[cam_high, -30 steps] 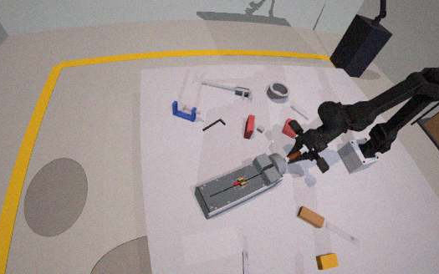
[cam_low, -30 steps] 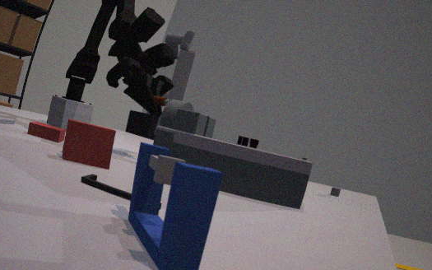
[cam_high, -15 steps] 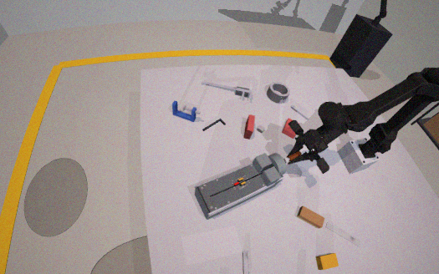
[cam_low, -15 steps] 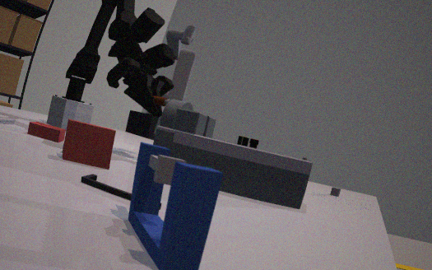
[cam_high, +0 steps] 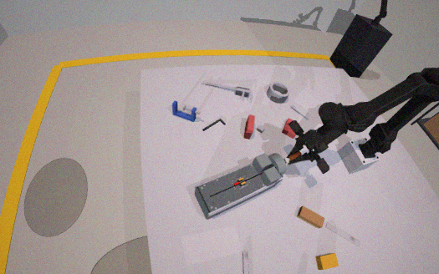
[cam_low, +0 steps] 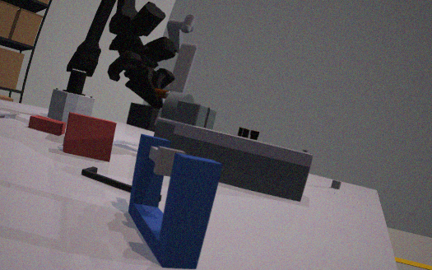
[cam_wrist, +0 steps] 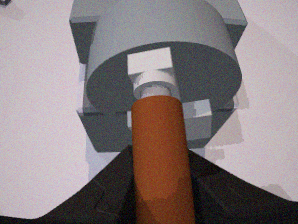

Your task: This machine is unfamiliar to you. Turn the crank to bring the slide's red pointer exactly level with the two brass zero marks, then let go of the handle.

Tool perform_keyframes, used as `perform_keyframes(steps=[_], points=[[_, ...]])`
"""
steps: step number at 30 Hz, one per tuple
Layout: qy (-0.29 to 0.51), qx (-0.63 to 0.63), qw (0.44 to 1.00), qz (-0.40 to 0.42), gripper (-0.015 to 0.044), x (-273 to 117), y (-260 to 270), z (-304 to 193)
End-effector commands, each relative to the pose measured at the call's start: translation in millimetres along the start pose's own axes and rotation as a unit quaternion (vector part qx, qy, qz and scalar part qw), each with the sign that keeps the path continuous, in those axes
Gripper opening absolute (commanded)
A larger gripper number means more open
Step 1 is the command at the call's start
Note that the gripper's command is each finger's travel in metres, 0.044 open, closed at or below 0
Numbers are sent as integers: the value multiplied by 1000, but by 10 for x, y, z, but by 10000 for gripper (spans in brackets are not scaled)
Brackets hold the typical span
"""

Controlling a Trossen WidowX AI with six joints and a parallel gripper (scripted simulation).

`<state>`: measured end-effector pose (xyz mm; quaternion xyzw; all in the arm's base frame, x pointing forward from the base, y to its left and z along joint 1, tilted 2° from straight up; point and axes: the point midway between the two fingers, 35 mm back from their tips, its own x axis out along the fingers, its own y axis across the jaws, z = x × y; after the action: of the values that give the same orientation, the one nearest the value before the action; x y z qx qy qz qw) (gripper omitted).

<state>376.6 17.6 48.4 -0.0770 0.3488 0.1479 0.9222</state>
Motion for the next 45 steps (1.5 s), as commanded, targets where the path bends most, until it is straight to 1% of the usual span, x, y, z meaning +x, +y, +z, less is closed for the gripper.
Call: perform_keyframes(steps=[1, 45], points=[[3, -2, 1000, 12, 0, 17, 89, -18], [3, -2, 1000, 13, 0, 53, 135, -52]])
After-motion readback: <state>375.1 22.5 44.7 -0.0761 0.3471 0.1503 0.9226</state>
